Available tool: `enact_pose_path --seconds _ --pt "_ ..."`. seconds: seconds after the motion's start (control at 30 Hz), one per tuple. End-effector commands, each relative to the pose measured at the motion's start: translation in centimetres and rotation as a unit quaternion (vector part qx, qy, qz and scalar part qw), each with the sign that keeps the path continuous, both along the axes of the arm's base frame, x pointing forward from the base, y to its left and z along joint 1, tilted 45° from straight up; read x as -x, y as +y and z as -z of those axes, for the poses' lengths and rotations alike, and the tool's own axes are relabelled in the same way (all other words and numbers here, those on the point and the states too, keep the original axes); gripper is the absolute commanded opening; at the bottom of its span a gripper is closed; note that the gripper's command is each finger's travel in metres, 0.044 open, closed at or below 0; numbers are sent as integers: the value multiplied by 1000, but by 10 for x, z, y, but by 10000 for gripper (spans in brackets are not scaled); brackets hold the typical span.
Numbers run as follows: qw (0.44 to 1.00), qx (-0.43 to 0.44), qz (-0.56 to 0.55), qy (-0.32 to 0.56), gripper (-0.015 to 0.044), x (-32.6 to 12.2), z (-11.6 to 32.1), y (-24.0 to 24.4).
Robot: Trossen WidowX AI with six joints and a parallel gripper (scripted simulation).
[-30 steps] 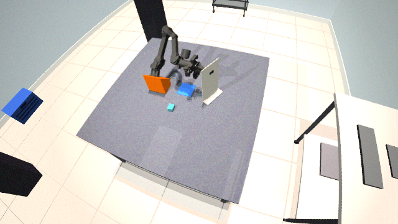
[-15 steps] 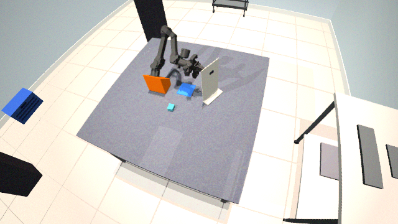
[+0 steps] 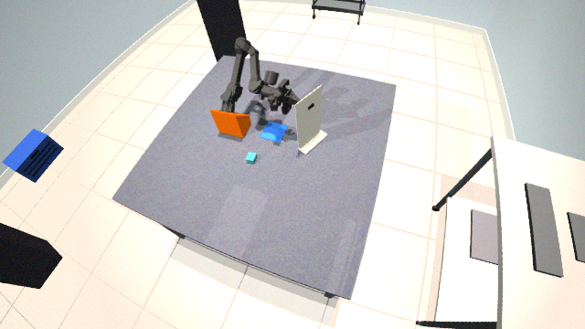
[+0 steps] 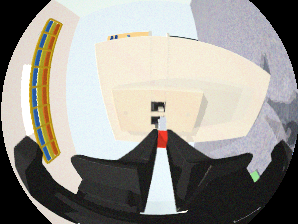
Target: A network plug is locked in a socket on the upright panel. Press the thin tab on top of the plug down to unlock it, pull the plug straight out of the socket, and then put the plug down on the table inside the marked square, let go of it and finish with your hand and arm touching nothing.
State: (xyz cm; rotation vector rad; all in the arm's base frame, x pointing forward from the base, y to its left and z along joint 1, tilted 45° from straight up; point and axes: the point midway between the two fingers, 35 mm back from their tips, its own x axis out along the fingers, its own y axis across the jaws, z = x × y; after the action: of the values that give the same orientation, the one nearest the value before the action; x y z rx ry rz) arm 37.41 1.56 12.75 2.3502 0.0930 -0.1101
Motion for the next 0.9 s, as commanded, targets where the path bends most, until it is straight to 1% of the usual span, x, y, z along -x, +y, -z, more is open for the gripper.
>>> enact_pose_path --seconds 0.0,0.87 --pt "1000 0 2 0 0 2 -1 0" --pt "1000 0 2 1 0 12 -5 2"
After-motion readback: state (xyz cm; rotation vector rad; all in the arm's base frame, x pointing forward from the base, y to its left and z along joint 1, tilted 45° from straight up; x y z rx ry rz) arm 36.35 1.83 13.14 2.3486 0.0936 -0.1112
